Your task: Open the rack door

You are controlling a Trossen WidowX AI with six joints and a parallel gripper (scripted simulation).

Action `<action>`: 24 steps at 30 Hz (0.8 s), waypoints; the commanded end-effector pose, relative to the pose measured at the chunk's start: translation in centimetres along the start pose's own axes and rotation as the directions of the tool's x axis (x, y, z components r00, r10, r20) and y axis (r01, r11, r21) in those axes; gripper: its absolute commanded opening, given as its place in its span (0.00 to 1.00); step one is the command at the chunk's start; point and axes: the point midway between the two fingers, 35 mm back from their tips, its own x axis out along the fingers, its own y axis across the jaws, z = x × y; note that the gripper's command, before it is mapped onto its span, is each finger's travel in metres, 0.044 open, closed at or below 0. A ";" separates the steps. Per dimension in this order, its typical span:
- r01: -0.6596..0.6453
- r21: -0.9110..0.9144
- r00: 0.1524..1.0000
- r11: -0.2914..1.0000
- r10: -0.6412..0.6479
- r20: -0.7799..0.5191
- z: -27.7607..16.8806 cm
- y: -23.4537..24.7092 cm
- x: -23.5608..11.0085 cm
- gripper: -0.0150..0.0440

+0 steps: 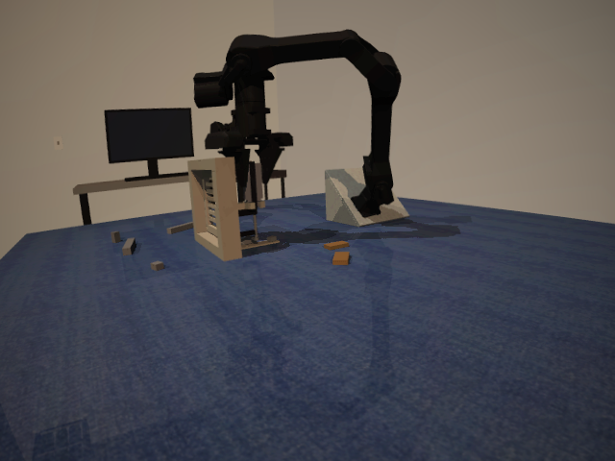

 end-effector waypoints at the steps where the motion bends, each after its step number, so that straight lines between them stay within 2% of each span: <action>1: -0.005 0.242 1.000 0.970 0.003 0.006 0.3 0.1 0.1 0.74; 8: -0.006 0.529 1.000 0.849 0.003 0.006 0.3 0.1 0.1 0.74; 18: -0.006 0.536 1.000 0.844 0.003 0.006 0.3 0.1 0.1 0.74; 24: -0.006 0.536 1.000 0.844 0.003 0.006 0.3 0.1 0.1 0.67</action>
